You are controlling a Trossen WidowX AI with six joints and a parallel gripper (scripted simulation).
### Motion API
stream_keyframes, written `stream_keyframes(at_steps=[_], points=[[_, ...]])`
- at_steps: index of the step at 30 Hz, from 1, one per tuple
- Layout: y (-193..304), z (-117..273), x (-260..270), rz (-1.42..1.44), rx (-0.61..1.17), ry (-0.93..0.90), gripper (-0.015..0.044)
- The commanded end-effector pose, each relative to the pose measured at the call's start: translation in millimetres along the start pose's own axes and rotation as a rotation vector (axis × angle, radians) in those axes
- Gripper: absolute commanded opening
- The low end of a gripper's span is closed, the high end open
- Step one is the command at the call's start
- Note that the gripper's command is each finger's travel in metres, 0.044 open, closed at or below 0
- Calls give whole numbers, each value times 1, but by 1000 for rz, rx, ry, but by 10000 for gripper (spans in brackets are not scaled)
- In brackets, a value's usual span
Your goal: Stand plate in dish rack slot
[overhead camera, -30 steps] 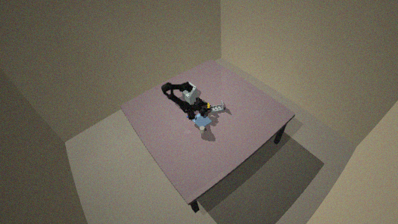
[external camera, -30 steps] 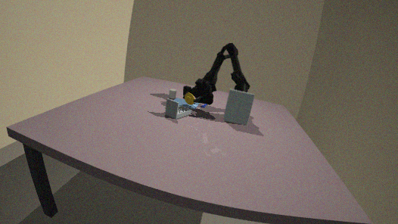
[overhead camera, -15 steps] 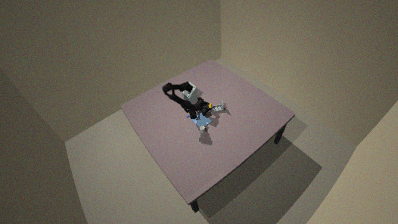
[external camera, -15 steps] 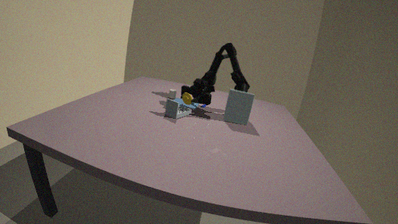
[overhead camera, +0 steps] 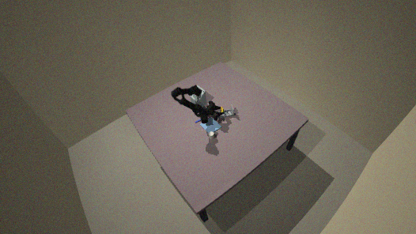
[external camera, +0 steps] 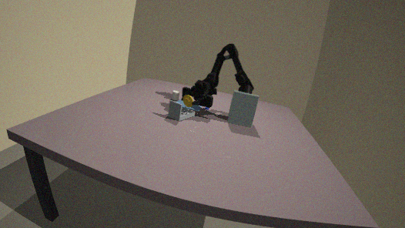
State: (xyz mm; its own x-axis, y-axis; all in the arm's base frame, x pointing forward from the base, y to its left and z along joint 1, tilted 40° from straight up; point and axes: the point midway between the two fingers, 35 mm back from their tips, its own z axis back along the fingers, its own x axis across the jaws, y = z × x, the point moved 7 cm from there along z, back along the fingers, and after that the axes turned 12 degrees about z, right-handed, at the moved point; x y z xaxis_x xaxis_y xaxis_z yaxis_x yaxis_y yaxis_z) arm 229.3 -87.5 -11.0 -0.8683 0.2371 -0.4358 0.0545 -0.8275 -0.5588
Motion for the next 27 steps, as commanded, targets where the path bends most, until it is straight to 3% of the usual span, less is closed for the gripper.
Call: stream_keyframes(at_steps=[1, 27], points=[[0, -3, 2, -9, 1, -5, 0], [14, -15, 9, -4, 5, -1, 0]])
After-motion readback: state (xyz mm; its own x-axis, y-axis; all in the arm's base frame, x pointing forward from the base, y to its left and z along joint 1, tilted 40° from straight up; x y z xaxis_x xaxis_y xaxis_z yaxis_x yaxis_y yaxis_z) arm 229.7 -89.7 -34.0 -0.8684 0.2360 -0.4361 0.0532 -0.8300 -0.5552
